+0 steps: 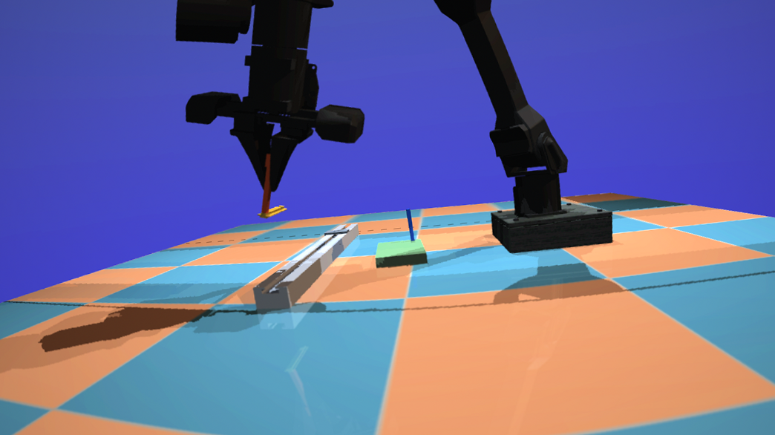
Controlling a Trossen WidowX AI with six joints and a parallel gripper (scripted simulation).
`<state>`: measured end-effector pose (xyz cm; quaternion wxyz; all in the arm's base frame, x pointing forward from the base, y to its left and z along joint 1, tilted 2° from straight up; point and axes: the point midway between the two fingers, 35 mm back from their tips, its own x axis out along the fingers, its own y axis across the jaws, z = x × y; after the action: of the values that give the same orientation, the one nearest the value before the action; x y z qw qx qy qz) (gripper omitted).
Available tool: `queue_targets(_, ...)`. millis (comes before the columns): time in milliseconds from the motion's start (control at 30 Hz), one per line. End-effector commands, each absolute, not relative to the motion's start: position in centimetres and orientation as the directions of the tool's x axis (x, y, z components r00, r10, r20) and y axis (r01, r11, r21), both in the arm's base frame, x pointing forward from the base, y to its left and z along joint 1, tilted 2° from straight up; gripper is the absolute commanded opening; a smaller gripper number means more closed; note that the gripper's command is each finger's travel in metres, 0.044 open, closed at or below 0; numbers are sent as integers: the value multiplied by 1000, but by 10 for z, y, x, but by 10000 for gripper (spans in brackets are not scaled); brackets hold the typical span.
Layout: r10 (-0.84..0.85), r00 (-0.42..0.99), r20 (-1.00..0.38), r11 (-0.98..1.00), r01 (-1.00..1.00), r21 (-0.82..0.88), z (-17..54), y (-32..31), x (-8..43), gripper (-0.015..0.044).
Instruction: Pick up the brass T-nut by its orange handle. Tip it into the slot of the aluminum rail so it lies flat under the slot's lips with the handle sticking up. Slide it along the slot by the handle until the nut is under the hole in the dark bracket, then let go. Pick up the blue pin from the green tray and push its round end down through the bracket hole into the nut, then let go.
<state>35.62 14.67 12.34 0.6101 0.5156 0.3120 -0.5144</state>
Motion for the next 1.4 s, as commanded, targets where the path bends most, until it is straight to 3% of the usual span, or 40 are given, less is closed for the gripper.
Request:
queue_targets(0, -311, 290, -905, -64, 944, 324, 122, 146, 355, -150)
queue_targets(1367, -319, 404, -857, -55, 895, 443, 119, 147, 348, -150)
